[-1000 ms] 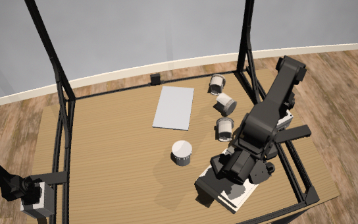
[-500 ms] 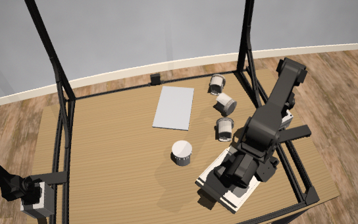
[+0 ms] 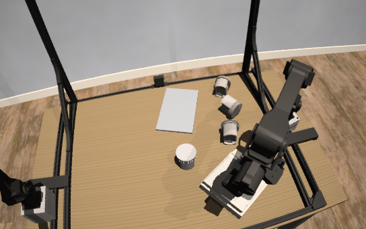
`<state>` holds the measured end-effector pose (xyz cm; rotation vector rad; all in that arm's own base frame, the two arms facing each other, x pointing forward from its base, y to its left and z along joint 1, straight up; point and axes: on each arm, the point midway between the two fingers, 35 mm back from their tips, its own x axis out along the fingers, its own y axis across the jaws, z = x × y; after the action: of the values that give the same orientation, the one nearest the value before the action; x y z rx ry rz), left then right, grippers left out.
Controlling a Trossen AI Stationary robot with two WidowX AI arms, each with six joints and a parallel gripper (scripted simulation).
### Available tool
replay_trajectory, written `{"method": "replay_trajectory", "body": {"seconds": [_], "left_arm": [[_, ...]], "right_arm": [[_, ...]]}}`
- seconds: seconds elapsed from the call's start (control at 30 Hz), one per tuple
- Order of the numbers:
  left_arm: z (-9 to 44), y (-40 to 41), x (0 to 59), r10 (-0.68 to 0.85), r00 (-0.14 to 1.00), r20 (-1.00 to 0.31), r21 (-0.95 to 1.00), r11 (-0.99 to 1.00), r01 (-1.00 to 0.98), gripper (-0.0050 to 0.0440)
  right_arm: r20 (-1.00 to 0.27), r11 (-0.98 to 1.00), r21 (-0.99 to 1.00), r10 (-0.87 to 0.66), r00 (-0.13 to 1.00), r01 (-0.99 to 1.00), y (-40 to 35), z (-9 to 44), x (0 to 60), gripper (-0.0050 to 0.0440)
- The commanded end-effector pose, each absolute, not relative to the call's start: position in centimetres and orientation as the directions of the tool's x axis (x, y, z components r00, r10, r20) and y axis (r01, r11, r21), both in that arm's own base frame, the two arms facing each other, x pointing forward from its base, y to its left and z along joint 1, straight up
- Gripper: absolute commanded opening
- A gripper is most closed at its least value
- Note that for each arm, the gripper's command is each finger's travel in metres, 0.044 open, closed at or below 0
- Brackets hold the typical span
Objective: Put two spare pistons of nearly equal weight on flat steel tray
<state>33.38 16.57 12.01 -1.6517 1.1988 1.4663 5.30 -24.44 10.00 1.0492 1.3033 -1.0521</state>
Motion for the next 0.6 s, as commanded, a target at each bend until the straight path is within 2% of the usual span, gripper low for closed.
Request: {"method": "replay_trajectory", "body": {"seconds": [0.0,0.57], "left_arm": [[11.5,16.3,33.3,-0.230,-0.024,-0.973,0.117,-0.400,-0.909,0.0158],[9.1,15.8,33.3,-0.230,-0.024,-0.973,0.117,-0.400,-0.909,0.0158]], "right_arm": [[-1.000,0.213,0.000,0.000,0.000,0.977,-24.4,10.0,5.3,0.0440],[-1.000,0.213,0.000,0.000,0.000,0.977,-24.4,10.0,5.3,0.0440]]}}
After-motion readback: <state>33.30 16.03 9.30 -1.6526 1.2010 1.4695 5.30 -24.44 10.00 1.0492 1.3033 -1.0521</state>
